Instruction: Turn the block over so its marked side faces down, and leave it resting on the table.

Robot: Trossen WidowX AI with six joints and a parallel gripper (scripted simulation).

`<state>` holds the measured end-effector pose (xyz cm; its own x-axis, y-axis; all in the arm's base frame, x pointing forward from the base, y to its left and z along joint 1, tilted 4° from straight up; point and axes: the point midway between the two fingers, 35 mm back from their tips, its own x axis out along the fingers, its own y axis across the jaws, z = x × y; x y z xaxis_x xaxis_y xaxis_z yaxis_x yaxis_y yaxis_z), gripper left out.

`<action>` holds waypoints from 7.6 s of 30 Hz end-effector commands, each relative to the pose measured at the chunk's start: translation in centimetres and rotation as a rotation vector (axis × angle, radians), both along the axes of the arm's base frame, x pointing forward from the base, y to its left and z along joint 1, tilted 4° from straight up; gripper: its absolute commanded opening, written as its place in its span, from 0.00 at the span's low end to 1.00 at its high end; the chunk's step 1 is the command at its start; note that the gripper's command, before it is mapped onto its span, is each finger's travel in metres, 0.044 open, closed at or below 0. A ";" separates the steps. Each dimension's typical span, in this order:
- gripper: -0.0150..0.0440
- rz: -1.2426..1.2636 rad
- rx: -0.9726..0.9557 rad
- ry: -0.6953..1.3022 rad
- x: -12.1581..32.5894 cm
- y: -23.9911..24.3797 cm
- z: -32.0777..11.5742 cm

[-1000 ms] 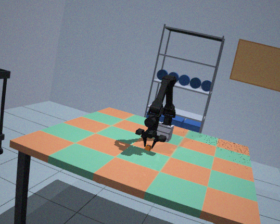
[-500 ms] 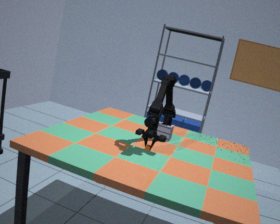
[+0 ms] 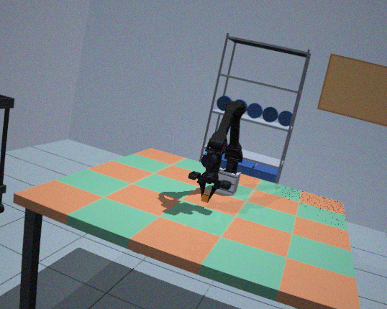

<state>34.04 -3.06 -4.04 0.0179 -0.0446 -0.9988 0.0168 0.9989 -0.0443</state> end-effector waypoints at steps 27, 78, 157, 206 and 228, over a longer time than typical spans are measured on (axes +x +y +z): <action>0.25 0.020 -0.008 -0.447 -1.0 0.0 -1.1; 0.25 0.046 -0.020 -0.999 -1.6 -0.1 -3.6; 1.00 0.022 -0.009 -0.523 -2.2 0.1 2.3; 1.00 -0.002 -0.001 0.044 0.6 -0.1 0.3; 1.00 -0.002 -0.001 0.044 0.5 -0.2 -2.9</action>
